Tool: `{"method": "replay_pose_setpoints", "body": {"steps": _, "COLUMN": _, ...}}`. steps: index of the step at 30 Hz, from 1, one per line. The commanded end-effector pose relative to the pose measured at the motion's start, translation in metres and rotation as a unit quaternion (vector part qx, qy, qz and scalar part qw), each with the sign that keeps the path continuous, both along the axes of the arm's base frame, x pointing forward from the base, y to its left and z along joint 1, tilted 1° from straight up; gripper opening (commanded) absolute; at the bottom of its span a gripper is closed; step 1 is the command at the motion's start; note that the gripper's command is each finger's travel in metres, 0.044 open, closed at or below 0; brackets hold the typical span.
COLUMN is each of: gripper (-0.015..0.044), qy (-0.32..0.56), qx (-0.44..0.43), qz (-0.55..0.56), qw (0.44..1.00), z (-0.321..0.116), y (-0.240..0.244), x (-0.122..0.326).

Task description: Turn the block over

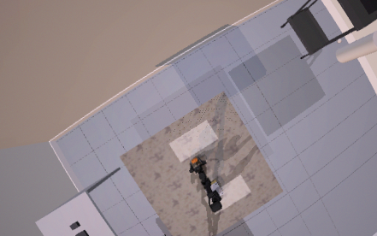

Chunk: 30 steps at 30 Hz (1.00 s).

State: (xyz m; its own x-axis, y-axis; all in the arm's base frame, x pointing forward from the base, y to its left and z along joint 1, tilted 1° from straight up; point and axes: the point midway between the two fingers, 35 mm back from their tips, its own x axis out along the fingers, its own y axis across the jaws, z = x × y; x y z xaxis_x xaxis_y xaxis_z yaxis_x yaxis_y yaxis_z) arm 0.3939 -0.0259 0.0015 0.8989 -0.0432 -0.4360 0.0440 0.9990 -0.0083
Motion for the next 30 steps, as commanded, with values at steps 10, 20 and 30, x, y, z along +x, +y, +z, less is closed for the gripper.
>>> {"method": "replay_pose_setpoints", "body": {"steps": 10, "gripper": 0.044, "qy": 0.173, "qx": 0.006, "qz": -0.002, "qw": 0.985, "z": 0.072, "y": 0.001, "x": -0.006}}
{"method": "replay_pose_setpoints", "body": {"steps": 20, "gripper": 0.044, "qy": 0.231, "qx": 0.009, "qz": -0.001, "qw": 0.973, "z": 0.077, "y": 0.002, "x": -0.028}}
{"method": "replay_pose_setpoints", "body": {"steps": 30, "gripper": 0.044, "qy": 0.231, "qx": 0.009, "qz": -0.001, "qw": 0.973, "z": 0.077, "y": 0.002, "x": -0.028}}
